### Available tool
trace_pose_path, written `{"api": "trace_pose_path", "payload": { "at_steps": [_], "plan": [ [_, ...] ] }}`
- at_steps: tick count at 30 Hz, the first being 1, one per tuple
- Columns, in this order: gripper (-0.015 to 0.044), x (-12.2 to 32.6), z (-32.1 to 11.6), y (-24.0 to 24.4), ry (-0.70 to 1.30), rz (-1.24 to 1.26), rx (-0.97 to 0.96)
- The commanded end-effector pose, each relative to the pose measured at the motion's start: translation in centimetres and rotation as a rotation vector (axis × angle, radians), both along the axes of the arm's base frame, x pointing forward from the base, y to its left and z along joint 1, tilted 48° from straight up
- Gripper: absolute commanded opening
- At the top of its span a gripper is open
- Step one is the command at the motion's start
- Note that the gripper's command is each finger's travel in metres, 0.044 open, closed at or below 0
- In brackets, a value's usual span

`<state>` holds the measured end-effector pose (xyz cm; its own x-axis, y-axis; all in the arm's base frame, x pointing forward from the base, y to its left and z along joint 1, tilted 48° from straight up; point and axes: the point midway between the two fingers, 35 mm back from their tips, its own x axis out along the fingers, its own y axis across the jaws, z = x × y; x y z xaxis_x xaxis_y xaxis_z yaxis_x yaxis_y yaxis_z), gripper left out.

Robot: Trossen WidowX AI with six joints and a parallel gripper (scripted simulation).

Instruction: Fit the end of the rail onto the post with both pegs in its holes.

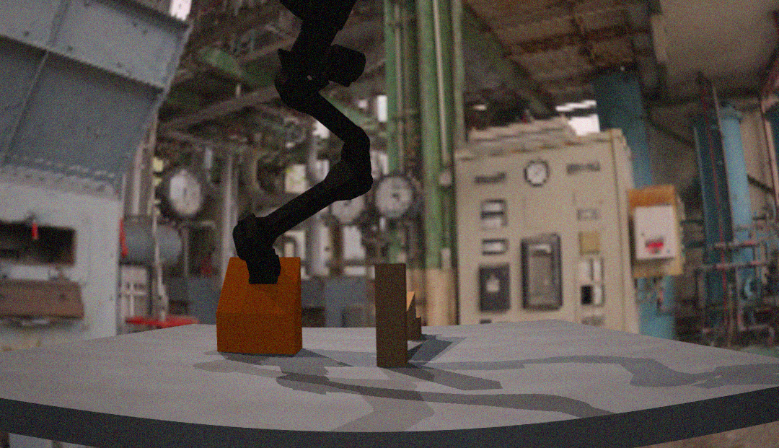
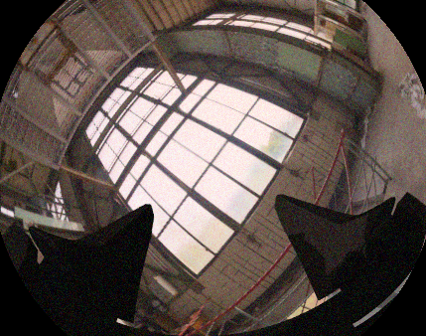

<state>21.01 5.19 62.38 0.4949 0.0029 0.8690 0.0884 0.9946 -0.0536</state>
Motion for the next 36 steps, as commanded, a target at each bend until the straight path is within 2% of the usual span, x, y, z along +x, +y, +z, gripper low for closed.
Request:
{"api": "trace_pose_path", "payload": {
  "at_steps": [1,4,12,18,27,36],
  "plan": [
    [0.0426,-0.1,0.0,0.0,-0.003,0.0,-0.001],
    [0.044,-2.0,0.8,0.1,-0.049,-0.006,-0.007],
    [0.044,-11.0,3.3,-1.0,-0.275,-0.039,-0.005],
    [0.044,-17.5,4.2,-3.7,-0.45,-0.08,0.045],
    [0.044,-24.4,3.5,-11.5,-0.632,-0.187,0.233],
    [0.044,-26.0,0.4,-21.7,-0.654,-0.339,0.512]
  ]
}}
